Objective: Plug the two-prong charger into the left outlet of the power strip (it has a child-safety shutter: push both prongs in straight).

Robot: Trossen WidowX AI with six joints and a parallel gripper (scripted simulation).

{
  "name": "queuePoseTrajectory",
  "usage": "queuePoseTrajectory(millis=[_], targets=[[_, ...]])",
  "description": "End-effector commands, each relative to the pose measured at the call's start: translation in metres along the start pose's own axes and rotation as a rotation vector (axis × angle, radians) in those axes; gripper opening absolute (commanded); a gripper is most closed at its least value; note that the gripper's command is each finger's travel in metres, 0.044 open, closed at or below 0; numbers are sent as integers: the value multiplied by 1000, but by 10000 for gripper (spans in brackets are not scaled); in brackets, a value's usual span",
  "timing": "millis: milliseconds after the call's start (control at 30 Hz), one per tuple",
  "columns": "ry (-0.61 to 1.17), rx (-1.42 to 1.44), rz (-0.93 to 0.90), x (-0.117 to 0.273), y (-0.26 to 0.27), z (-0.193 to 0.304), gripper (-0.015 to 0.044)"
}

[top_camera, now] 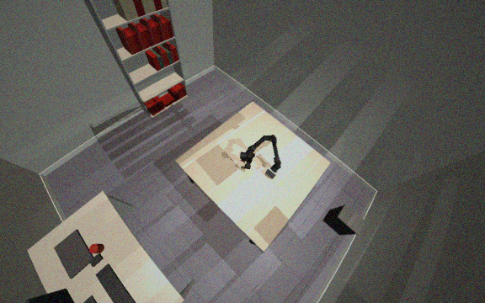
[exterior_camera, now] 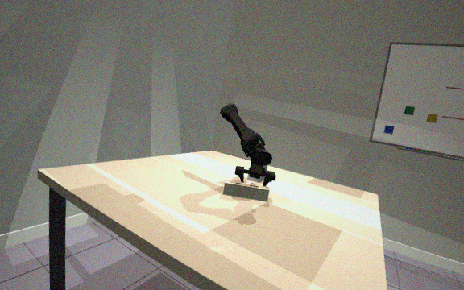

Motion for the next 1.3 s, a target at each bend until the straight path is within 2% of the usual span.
queuePoseTrajectory(millis=[0, 1267], targets=[[4, -1, 1, -2, 0, 5, 440], [4, 0, 1, -3, -2, 30, 440]])
Point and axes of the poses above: the point midway between the two fingers, 35 mm back from their tips, its own x axis back along the fingers, its own y axis across the jaws, z = x × y, the point moved 3 cm from there along x, back along the fingers, and after that the axes turned 5 degrees about -x, right-handed, at the moved point
